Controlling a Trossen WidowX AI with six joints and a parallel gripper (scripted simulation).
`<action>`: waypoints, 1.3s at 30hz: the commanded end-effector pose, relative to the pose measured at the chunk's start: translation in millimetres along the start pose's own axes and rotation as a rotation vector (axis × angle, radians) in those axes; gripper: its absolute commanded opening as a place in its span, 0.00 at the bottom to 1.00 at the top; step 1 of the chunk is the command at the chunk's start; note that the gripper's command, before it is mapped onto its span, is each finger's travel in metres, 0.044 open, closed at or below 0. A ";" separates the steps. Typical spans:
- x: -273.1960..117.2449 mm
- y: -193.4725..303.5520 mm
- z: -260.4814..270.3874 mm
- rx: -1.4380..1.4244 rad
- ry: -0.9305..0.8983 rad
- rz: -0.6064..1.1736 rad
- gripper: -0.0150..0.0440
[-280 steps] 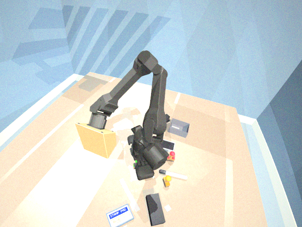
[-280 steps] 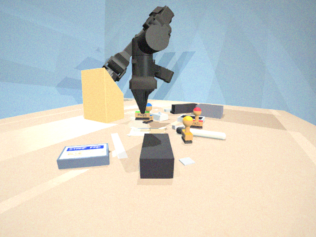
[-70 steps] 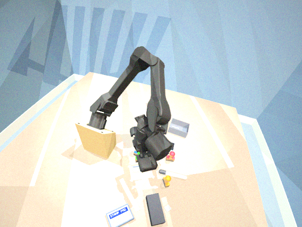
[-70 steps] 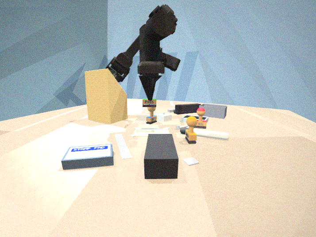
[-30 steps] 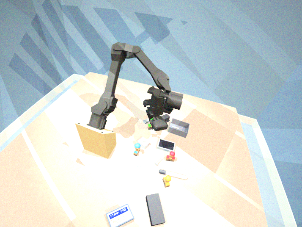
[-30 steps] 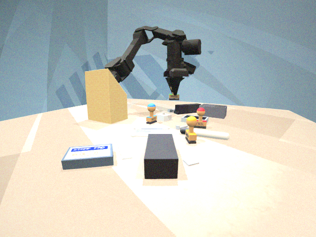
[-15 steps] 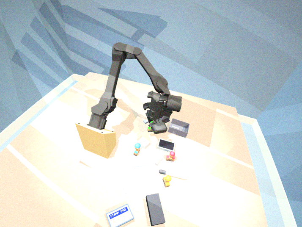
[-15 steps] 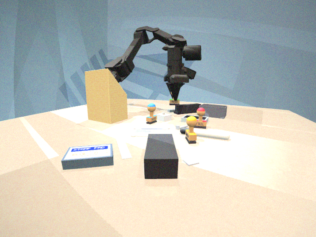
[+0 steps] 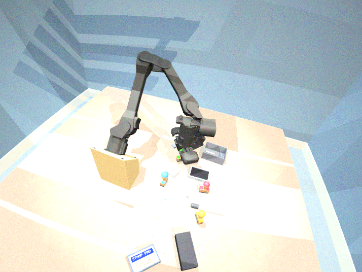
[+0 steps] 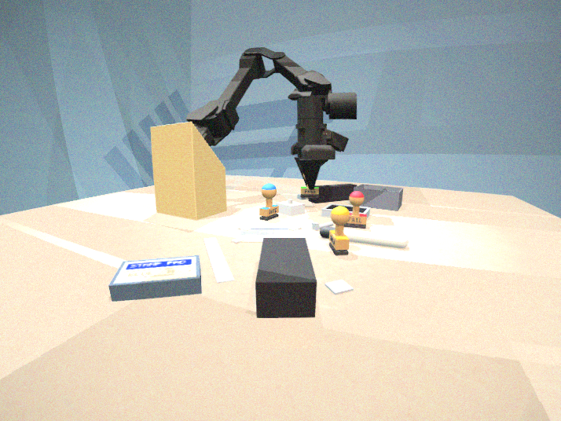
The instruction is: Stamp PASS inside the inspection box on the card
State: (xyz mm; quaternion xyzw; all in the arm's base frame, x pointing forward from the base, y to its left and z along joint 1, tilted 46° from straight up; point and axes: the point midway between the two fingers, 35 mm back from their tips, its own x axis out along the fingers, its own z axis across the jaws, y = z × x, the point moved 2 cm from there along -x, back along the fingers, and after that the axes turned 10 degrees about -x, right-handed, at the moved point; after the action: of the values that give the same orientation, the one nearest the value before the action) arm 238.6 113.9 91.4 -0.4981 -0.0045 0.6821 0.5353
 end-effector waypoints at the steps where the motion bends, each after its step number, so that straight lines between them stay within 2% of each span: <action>1: 6.0 2.2 -0.3 0.011 0.001 0.003 0.25; 13: 22.8 3.3 1.7 0.012 -0.003 -0.001 0.25; 23: 20.3 1.3 2.2 0.001 -0.005 -0.003 0.70; 26: 18.1 1.0 1.6 0.001 -0.004 -0.002 0.71; 28: 0.2 -0.3 -2.7 0.002 0.004 0.005 0.71; 34: -87.1 0.4 1.1 0.012 0.003 0.008 0.71; 39: -97.0 0.8 3.9 0.013 0.000 0.004 0.71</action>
State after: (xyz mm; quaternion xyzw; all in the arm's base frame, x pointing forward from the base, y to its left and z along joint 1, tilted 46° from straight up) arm 231.5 48.8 148.3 -0.4930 0.0084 0.6833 0.5385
